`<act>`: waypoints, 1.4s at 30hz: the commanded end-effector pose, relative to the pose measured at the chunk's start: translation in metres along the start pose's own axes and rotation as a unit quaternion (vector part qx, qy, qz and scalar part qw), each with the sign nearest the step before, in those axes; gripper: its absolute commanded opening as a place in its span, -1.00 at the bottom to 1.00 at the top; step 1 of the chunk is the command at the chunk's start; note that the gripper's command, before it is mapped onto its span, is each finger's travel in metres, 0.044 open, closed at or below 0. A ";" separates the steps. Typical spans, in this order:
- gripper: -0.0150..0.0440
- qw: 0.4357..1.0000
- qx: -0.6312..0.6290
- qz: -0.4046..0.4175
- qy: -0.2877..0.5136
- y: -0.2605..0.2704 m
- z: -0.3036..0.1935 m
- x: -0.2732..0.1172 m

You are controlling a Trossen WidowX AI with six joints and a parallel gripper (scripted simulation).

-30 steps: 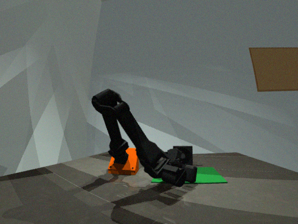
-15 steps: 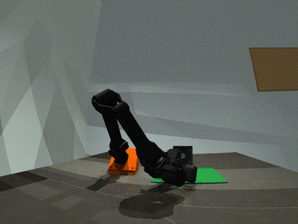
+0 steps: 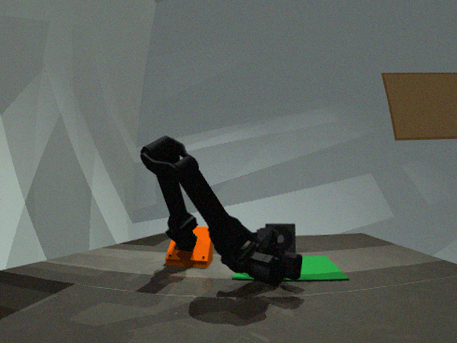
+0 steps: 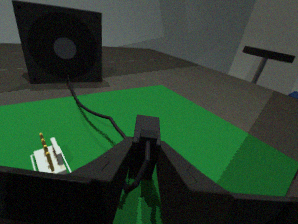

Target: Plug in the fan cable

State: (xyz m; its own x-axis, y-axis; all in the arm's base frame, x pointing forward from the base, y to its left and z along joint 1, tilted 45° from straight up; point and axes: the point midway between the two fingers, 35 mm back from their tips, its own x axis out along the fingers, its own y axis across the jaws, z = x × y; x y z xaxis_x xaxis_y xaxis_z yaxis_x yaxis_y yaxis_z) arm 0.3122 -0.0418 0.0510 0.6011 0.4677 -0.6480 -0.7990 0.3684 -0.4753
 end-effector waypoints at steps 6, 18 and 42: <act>-0.49 1.000 0.001 0.000 0.000 0.000 0.000 0.000; -0.02 1.000 0.000 0.000 0.000 0.000 0.000 0.000; -0.02 1.000 0.000 0.000 0.000 0.000 0.000 0.000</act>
State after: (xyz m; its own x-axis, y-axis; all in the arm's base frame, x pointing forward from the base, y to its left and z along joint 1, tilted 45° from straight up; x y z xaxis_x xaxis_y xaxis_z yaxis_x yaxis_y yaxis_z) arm 0.3122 -0.0418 0.0510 0.6011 0.4676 -0.6480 -0.7990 0.3685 -0.4752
